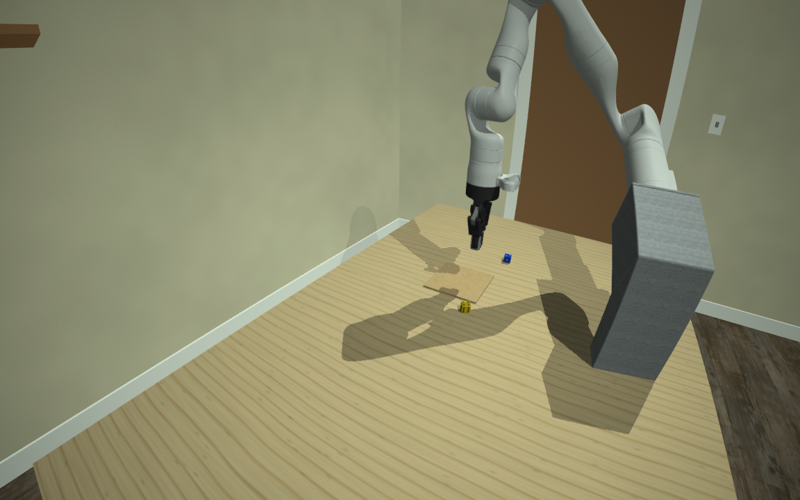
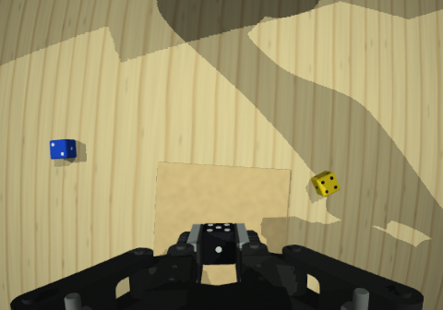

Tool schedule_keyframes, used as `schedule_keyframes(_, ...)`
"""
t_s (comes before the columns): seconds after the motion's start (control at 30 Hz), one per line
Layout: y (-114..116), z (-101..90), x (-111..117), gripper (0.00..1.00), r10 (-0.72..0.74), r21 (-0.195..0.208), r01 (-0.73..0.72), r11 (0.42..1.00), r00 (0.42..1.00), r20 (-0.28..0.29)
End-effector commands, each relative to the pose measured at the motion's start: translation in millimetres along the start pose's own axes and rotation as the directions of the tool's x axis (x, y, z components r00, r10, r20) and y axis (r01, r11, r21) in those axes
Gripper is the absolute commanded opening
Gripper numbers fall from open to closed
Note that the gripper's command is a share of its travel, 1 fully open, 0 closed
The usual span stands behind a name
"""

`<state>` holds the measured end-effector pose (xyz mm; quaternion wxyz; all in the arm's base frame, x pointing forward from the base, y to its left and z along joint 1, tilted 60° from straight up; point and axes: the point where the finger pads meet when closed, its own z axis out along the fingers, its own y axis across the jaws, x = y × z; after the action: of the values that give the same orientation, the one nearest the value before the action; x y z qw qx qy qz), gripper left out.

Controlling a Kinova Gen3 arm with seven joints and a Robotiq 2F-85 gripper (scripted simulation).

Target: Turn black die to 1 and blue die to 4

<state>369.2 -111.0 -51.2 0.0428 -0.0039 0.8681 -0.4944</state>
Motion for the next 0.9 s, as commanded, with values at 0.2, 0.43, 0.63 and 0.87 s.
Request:
schedule_keyframes(0.2,0,0.3,0,0.15,-0.001,0.0,0.001,1.0,1.0,0.001)
schedule_keyframes(0.43,0,12.3,0,0.15,-0.001,0.0,0.001,1.0,1.0,0.001)
schedule_keyframes(0.63,0,36.7,0,0.15,-0.001,0.0,0.001,1.0,1.0,0.001)
schedule_keyframes(0.87,0,61.2,0,0.15,-0.001,0.0,0.001,1.0,1.0,0.001)
